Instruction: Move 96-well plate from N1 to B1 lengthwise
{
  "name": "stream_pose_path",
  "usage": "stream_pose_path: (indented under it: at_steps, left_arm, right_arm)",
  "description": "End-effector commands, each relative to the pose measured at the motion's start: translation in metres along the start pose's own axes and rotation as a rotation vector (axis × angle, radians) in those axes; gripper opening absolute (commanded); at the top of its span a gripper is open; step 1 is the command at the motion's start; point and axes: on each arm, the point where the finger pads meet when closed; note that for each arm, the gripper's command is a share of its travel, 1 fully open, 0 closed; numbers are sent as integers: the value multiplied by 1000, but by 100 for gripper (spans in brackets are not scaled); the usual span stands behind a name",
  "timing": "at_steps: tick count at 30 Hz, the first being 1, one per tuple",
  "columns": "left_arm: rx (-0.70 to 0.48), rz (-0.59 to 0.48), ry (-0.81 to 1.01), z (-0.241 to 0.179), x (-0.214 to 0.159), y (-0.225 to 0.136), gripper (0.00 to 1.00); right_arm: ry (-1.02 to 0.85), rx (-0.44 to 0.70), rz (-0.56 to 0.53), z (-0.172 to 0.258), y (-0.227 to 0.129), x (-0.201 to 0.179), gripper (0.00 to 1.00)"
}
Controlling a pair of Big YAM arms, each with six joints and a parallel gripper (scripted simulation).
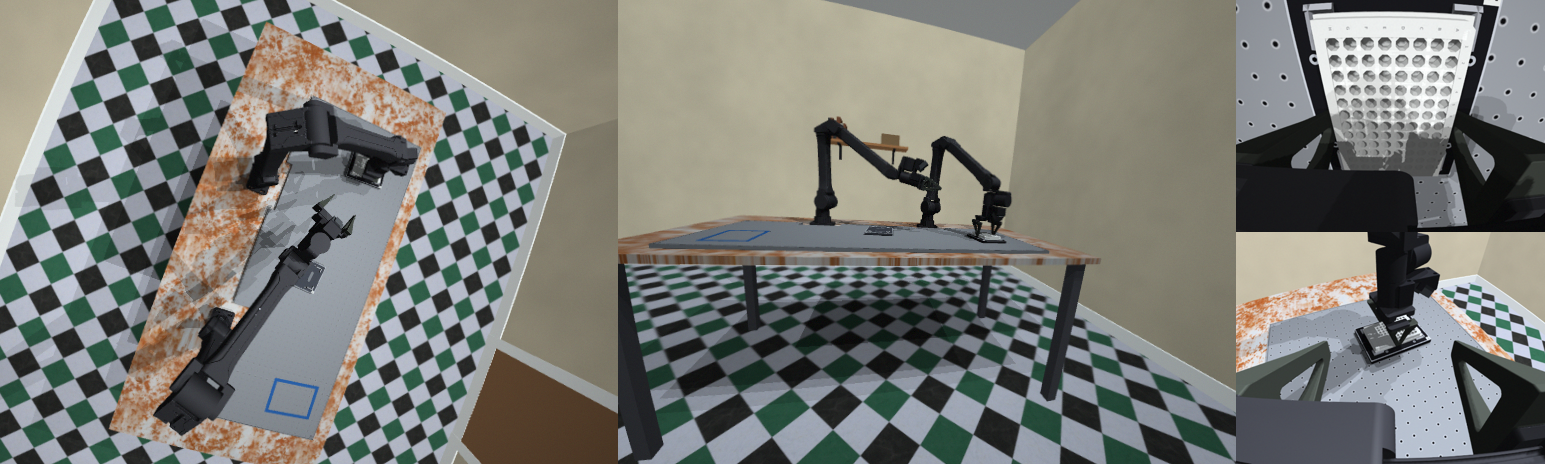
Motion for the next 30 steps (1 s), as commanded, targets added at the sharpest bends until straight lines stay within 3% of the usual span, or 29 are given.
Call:
stream_pose_path:
  at_steps: [1,6,12,23,27,30]
  left_arm:
    - [6,-58,18,2,18,-49,82]
    - [6,-60,18,2,17,-76,82]
    - [2,-36,15,-2,12,-66,82]
    - [-5,-35,-29,-104,-51,-56,82]
    - [-4,-35,-25,-124,-63,-55,82]
    - [-4,-34,-19,-155,-81,-54,82]
  right_arm:
    - [7,-26,-91,-14,11,46,100]
    - [7,-26,-91,-14,11,46,100]
    - [-4,-34,-89,-19,8,48,100]
    - [-144,6,166,-94,-89,2,100]
    - [-152,18,198,-104,-107,-3,100]
    - [-170,35,246,-122,-145,-5,100]
Point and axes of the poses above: on each arm, the point where the finger pads meet when closed, its own y axis out along the fingers, its own z axis across the jaws, x = y × z, and after that the axes turned 13 degrees about -y, right-handed
